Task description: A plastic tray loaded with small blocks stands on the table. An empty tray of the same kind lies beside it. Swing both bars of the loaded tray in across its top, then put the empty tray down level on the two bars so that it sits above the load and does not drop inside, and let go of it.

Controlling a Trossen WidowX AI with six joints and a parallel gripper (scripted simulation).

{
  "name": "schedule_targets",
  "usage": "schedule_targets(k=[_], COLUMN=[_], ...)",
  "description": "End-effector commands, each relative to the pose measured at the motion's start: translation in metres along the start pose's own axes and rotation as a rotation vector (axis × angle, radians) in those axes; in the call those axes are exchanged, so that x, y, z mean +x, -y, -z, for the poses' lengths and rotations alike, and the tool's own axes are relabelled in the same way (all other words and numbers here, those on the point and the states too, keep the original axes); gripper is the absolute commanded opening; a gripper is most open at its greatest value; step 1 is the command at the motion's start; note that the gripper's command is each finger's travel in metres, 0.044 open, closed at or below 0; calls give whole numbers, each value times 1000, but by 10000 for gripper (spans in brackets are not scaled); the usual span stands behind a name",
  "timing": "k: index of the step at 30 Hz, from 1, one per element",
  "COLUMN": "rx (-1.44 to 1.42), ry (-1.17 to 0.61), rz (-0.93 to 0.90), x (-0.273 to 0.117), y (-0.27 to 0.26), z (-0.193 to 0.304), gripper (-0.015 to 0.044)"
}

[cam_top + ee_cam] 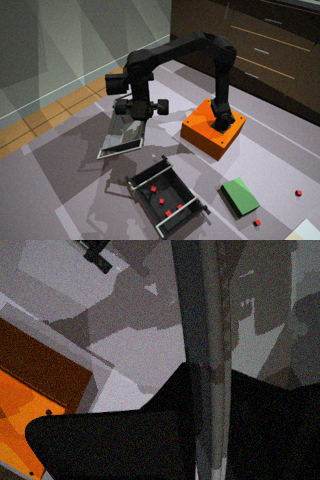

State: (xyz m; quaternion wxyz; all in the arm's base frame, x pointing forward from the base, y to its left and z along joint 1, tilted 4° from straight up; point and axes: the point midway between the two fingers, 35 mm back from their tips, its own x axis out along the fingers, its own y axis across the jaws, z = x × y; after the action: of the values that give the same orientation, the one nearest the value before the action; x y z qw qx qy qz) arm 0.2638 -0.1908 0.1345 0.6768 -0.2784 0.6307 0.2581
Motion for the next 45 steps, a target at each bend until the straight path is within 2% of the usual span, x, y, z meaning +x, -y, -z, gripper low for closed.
schedule_targets(k=[1, 45], rx=[-37, -471], ry=[-1, 13], rz=[22, 24], x=[-6, -8], y=[-1, -76], z=[-15, -163], gripper=[0, 0])
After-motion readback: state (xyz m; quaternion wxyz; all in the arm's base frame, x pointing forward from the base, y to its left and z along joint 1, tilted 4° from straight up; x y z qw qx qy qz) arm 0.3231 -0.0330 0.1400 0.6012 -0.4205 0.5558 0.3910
